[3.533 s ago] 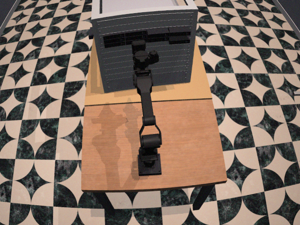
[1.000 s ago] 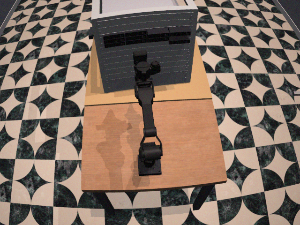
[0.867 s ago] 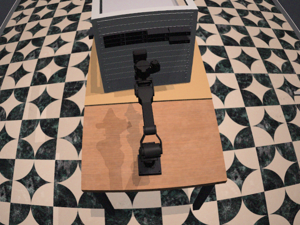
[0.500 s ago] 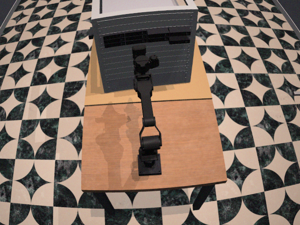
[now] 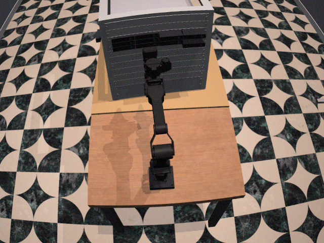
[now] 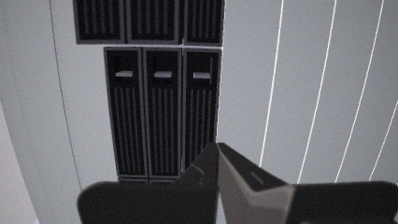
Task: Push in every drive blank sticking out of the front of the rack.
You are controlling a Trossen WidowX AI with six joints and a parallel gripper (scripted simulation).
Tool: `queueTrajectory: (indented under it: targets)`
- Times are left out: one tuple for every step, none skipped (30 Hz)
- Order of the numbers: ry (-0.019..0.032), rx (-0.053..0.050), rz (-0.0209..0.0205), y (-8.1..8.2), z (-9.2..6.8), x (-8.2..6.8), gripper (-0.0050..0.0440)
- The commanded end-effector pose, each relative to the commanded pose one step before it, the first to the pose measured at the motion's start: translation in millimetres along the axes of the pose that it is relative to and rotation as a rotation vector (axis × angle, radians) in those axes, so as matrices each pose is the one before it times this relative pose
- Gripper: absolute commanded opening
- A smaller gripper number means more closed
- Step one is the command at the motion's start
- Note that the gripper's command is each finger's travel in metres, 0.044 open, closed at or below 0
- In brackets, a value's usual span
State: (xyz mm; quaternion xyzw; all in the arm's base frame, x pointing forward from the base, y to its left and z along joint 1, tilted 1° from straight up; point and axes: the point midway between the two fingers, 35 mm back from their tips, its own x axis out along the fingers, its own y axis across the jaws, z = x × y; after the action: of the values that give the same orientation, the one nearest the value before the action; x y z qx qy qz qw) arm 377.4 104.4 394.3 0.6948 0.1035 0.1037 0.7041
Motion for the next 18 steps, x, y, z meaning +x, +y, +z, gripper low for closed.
queueTrajectory:
  targets:
    - [-0.00139, 0.0036, 0.01873, 9.14, -0.39, -0.09, -0.005]
    - [0.0, 0.0, 0.0, 0.95, -0.05, 0.44, -0.005]
    - [0.0, 0.0, 0.0, 1.33, -0.08, 0.61, -0.005]
    - [0.0, 0.0, 0.0, 1.47, -0.08, 0.67, -0.005]
    - [0.0, 0.0, 0.0, 0.0, 0.0, 0.0, -0.005]
    - [0.0, 0.0, 0.0, 0.0, 0.0, 0.0, -0.005]
    - [0.0, 0.0, 0.0, 1.32, -0.08, 0.6, -0.005]
    - [0.0, 0.0, 0.0, 0.94, -0.05, 0.43, -0.005]
    - [0.0, 0.0, 0.0, 0.46, -0.03, 0.21, -0.005]
    - [0.0, 0.0, 0.0, 0.08, 0.0, 0.04, -0.005]
    - [0.0, 0.0, 0.0, 0.0, 0.0, 0.0, -0.005]
    - [0.0, 0.0, 0.0, 0.0, 0.0, 0.0, -0.005]
    - [0.0, 0.0, 0.0, 0.0, 0.0, 0.0, -0.005]
    - [0.0, 0.0, 0.0, 0.0, 0.0, 0.0, -0.005]
    - [0.0, 0.0, 0.0, 0.0, 0.0, 0.0, -0.005]
    - [0.0, 0.0, 0.0, 0.0, 0.0, 0.0, -0.005]
    - [0.0, 0.0, 0.0, 0.0, 0.0, 0.0, -0.005]
    - [0.0, 0.0, 0.0, 0.0, 0.0, 0.0, -0.005]
